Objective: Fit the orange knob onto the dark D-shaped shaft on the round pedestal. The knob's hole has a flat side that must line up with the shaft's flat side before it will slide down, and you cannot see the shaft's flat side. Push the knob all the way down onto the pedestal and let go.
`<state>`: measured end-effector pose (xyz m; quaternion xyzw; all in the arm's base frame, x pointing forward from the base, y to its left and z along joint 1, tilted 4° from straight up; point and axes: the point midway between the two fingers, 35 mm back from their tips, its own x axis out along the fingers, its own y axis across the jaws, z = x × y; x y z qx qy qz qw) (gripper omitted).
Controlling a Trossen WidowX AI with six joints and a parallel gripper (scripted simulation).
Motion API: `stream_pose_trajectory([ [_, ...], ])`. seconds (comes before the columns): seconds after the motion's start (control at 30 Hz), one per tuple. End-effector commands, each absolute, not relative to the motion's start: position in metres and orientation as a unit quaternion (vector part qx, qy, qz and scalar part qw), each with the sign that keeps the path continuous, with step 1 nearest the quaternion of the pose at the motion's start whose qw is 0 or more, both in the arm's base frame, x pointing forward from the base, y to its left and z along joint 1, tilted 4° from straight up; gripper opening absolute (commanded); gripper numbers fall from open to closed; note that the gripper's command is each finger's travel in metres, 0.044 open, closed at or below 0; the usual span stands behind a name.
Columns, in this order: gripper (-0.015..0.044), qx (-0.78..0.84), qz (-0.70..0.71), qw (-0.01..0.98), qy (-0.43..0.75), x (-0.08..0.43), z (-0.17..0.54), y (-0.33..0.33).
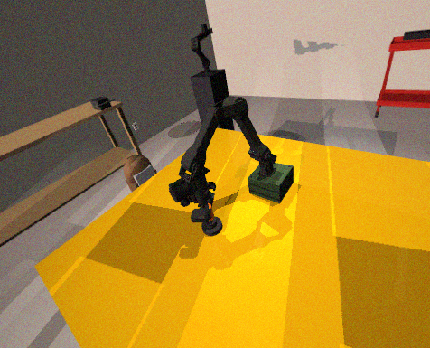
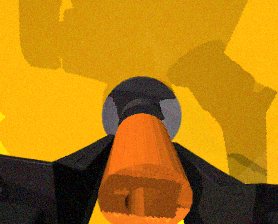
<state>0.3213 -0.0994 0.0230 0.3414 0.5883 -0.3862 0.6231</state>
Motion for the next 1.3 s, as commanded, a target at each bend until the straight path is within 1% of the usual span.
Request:
stream_pose_trajectory([
  [0.0,0.0000,0.366,-0.412,0.609,0.571,0.3205,0.0213,-0.0997],
  [1.27,0.0000,0.369,-0.414,0.607,0.569,0.3211,0.0242,-0.0997],
])
